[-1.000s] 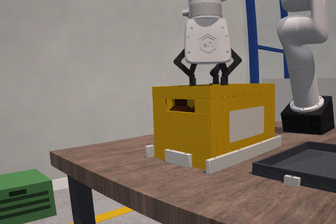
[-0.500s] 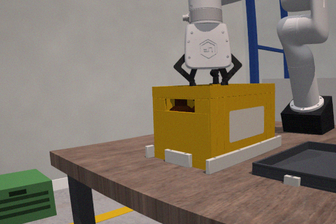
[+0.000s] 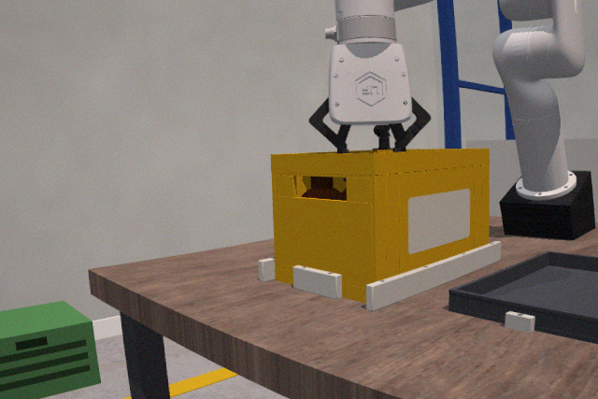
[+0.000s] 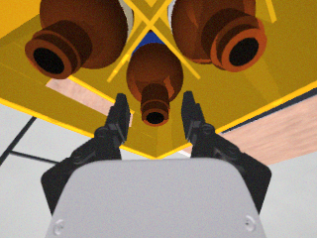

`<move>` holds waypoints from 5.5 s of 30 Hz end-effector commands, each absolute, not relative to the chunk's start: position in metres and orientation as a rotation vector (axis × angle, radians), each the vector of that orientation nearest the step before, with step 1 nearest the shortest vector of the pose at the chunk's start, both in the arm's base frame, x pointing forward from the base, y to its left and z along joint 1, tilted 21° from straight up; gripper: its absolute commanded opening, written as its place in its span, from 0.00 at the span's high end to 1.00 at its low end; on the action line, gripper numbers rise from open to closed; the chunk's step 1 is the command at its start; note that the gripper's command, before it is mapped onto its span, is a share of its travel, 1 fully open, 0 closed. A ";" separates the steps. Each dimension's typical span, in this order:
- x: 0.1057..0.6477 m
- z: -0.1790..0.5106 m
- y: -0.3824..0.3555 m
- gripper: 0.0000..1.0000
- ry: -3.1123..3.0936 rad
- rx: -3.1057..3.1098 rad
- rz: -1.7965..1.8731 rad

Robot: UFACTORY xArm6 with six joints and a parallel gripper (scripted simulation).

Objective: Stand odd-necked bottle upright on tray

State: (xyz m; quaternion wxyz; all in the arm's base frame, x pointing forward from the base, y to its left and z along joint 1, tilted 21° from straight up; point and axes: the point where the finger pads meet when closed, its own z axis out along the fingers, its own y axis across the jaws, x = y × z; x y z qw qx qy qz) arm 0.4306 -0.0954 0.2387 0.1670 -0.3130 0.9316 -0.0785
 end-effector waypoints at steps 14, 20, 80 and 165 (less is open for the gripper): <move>0.431 0.240 -0.096 1.00 2.648 -0.890 -0.226; 0.431 0.240 -0.096 1.00 2.648 -0.890 -0.226; 0.431 0.240 -0.096 0.35 2.648 -0.890 -0.226; 0.401 0.319 -0.092 1.00 2.648 -0.890 -0.226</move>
